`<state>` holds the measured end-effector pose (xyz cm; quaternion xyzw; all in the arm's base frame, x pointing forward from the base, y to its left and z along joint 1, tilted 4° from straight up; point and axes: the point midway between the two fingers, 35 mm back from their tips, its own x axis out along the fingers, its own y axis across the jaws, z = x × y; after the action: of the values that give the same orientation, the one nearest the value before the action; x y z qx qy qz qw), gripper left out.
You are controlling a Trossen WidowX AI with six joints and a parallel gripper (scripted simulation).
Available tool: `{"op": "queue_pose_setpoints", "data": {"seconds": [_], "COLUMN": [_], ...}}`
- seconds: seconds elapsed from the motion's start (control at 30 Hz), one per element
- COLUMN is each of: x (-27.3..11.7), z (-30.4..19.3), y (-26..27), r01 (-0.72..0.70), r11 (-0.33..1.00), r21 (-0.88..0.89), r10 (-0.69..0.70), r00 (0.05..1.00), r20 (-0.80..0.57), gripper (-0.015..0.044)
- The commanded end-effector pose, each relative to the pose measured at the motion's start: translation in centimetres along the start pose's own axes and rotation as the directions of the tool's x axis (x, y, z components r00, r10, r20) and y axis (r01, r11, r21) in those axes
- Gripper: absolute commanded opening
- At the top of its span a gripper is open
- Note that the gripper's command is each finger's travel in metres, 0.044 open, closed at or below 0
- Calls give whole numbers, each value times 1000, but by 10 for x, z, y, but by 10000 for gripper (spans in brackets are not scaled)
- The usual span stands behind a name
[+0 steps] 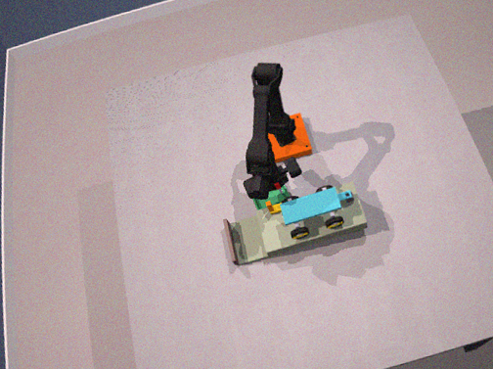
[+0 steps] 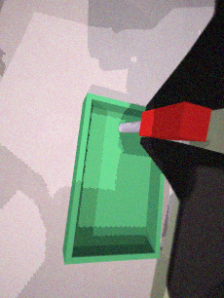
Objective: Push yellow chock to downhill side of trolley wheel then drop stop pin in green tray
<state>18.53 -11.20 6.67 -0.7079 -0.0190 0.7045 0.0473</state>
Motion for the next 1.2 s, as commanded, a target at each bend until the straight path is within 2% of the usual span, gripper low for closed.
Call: {"op": "queue_pose_setpoints", "data": {"seconds": [0.0, 0.07, 1.17], "x": [1, 1, 6], "z": [0, 0, 2], "y": [2, 3, 22], "r01": [2, 2, 0], "r11": [1000, 1000, 1000], "r21": [3, 3, 4], "r10": [-2, -2, 0], "r00": [1000, 1000, 1000], "r20": [-3, -3, -3], "gripper": [157, 190, 190]}}
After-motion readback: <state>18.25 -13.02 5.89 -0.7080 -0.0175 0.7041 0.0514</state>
